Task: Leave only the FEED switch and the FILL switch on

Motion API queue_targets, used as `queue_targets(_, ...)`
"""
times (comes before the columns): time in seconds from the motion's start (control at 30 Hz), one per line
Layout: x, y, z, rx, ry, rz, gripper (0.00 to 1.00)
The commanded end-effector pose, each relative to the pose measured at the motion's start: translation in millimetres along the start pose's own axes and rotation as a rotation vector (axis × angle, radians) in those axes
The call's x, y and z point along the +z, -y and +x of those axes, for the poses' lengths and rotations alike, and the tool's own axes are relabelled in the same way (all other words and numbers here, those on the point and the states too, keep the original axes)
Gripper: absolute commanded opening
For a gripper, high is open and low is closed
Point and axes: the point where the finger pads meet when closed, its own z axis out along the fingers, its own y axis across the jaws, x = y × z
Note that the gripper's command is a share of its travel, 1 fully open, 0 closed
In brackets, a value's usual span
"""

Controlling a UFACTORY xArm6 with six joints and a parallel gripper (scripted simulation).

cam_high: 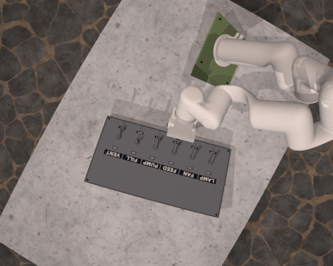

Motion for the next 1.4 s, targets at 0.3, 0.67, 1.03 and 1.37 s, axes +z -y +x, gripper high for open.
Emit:
queue_targets(0.3, -1, -1, 3, -0.002, -0.002, -0.002, 0.00)
queue_targets(0.67, -1, -1, 8, -0.002, -0.002, -0.002, 0.00)
queue_targets(1.03, -1, 0, 16, -0.002, -0.002, -0.002, 0.00)
queue_targets(1.37, -1, 0, 25, -0.002, -0.002, -0.002, 0.00)
